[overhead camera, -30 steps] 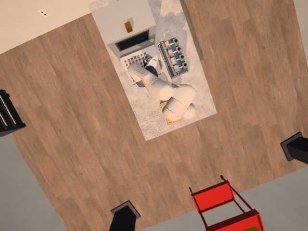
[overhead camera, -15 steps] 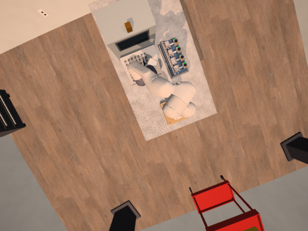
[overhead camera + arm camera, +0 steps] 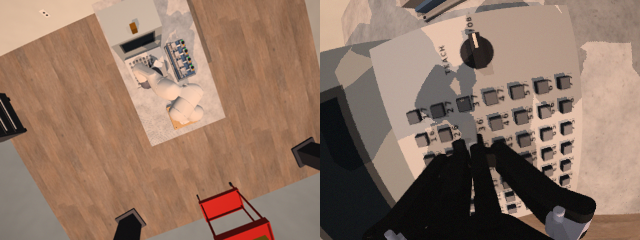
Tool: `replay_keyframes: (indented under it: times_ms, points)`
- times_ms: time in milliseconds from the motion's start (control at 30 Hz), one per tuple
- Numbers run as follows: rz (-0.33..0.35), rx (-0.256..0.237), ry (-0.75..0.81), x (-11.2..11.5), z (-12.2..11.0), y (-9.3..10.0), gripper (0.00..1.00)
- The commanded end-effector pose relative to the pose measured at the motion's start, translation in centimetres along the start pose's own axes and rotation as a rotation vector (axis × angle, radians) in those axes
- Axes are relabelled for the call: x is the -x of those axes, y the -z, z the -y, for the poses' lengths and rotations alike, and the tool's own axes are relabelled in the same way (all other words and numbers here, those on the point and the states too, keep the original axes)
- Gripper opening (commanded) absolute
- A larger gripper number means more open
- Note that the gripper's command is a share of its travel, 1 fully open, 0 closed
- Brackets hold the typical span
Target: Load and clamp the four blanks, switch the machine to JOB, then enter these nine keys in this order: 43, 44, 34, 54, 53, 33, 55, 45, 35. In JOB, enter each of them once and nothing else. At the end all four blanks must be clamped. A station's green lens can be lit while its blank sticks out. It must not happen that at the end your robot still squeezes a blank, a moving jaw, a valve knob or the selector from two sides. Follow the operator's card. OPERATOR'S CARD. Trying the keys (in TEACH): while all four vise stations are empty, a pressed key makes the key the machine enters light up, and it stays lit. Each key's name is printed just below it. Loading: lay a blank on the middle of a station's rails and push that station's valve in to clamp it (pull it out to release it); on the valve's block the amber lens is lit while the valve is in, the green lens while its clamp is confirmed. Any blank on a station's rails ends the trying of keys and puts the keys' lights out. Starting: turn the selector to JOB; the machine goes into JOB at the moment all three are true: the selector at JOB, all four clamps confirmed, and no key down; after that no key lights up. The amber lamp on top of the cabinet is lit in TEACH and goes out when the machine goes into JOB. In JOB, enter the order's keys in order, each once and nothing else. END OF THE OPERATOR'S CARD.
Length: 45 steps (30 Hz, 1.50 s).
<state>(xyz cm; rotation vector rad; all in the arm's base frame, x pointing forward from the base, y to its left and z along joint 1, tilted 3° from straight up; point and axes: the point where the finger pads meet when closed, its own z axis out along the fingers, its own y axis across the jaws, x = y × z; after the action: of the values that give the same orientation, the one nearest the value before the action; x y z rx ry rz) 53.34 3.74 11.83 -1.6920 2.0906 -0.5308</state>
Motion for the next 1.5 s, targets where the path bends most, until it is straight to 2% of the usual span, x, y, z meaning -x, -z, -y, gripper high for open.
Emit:
replay_keyframes:
  times_ms: [0, 1100, 1467]
  points:
    - [-0.004, 0.001, 0.010, -0.17, 0.06, -0.07, 0.00]
    - [-0.004, 0.001, 0.010, -0.17, 0.05, -0.05, 0.00]
    - [-0.004, 0.001, 0.010, -0.17, 0.06, 0.88, 0.00]
